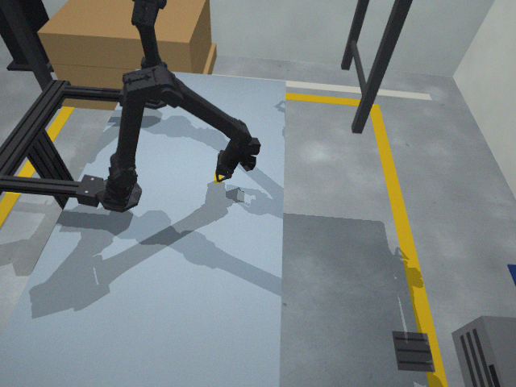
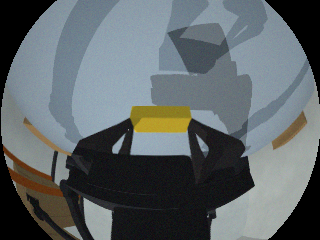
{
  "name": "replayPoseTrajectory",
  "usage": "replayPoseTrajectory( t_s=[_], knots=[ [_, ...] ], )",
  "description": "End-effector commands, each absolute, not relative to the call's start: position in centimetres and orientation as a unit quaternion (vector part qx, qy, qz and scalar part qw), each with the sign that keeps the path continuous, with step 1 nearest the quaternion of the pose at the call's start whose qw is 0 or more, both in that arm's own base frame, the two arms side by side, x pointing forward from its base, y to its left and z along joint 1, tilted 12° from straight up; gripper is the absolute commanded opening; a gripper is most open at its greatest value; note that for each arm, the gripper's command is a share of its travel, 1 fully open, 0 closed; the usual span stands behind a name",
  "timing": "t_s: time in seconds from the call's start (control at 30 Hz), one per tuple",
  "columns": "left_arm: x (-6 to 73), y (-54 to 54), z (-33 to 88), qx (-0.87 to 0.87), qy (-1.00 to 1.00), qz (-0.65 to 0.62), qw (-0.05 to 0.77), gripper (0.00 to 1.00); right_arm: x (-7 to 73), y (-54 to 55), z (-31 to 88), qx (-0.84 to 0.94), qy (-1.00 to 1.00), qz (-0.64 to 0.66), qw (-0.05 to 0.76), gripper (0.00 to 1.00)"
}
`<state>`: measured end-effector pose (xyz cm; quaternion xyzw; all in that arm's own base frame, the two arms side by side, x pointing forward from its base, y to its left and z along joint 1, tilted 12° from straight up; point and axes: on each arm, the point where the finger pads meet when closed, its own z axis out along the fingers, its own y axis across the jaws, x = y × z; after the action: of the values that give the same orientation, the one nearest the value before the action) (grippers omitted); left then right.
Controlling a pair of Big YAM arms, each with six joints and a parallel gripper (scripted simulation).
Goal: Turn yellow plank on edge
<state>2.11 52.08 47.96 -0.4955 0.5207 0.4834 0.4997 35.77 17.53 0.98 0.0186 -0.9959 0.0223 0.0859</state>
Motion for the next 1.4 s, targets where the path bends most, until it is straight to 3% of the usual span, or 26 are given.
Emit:
replayPoseTrajectory(
  t_s=[0.0,0.3,0.7,1.0,1.37],
  knots=[
    [1.3,53.0,52.1,-0.484,0.496,0.503,0.516,1.0,35.9,18.0,1.9,0.018,-0.997,0.018,0.067,0.66],
    [1.3,53.0,52.1,-0.484,0.496,0.503,0.516,1.0,35.6,18.1,1.9,0.019,-0.998,0.014,-0.054,0.66],
    [1.3,53.0,52.1,-0.484,0.496,0.503,0.516,1.0,35.7,17.9,1.9,0.017,-0.998,0.013,-0.062,0.66],
    [1.3,53.0,52.1,-0.484,0.496,0.503,0.516,1.0,35.2,18.1,1.8,0.02,-0.983,0.008,-0.185,0.66],
    [1.3,53.0,52.1,-0.484,0.496,0.503,0.516,1.0,36.7,18.3,2.4,0.012,-0.981,0.005,-0.195,0.66]
  ],
)
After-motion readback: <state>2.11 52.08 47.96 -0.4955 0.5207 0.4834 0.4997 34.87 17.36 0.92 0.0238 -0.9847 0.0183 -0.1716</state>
